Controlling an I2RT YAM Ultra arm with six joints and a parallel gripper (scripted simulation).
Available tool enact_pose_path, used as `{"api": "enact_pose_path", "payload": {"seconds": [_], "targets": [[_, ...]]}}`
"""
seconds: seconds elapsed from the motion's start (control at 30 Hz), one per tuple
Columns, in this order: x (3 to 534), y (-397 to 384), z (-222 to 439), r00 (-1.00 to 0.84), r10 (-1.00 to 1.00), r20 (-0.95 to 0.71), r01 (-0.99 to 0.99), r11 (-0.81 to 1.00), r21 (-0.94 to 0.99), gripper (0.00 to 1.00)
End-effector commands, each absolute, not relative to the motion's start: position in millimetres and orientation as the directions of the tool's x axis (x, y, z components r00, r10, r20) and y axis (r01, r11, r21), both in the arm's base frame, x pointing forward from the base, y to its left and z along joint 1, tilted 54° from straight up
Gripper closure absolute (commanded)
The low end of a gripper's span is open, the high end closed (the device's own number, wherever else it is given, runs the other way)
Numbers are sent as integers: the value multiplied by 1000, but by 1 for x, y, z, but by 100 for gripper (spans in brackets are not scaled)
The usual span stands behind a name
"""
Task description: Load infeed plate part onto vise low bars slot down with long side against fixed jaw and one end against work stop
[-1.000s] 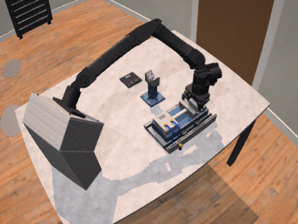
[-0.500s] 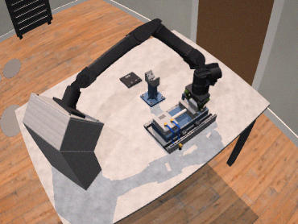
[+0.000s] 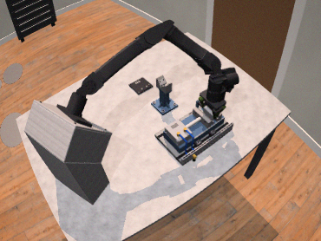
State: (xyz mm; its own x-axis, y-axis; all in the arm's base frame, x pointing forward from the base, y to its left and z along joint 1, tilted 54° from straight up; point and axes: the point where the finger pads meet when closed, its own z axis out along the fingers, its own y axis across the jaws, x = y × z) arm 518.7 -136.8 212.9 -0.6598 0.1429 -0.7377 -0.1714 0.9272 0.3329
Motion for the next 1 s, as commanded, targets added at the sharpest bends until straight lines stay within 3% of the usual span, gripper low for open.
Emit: {"api": "enact_pose_path", "payload": {"seconds": [0.0, 0.97], "targets": [[518, -150, 237, -619, 141, -773, -163, 940, 301, 100], [520, -149, 236, -618, 141, -774, -163, 940, 301, 100]]}}
